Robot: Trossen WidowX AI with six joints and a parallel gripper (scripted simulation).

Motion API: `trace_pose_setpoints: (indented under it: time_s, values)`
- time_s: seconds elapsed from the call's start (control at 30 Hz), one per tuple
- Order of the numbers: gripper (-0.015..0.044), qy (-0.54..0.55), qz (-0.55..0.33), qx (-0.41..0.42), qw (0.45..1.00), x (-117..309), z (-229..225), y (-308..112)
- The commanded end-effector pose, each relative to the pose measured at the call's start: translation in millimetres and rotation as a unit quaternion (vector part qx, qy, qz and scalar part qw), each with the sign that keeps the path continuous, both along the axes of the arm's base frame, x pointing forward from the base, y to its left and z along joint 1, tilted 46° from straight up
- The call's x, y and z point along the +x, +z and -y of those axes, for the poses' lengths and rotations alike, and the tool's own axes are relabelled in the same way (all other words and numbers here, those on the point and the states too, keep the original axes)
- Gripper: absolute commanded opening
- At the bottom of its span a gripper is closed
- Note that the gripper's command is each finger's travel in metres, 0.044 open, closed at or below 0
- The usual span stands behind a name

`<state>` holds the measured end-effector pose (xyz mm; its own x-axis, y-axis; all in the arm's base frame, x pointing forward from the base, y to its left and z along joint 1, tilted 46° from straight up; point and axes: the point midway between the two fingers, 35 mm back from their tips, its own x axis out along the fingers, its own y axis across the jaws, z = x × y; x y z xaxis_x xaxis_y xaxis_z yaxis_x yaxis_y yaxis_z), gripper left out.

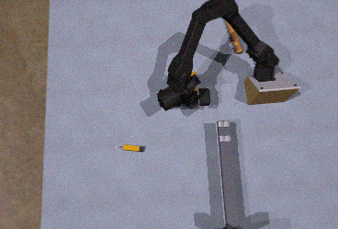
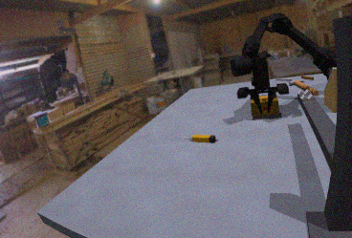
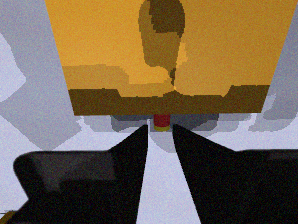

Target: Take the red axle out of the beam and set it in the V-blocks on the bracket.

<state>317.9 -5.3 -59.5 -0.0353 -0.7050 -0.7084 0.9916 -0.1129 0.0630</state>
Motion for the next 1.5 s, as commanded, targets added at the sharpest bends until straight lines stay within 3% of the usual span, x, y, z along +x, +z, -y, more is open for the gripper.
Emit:
trace_pose_setpoints:
  time_s: [0.0,0.2,1.47]
  values:
    - [0.0040,0.000,0.000,0.000,1.000,0.1,0.1,0.1]
    - [0.0000,0.000,0.000,0.000,1.000,0.1,0.1,0.1]
    - [0.0000,0.001,0.000,0.001,1.000,9.4,-40.6,-37.5]
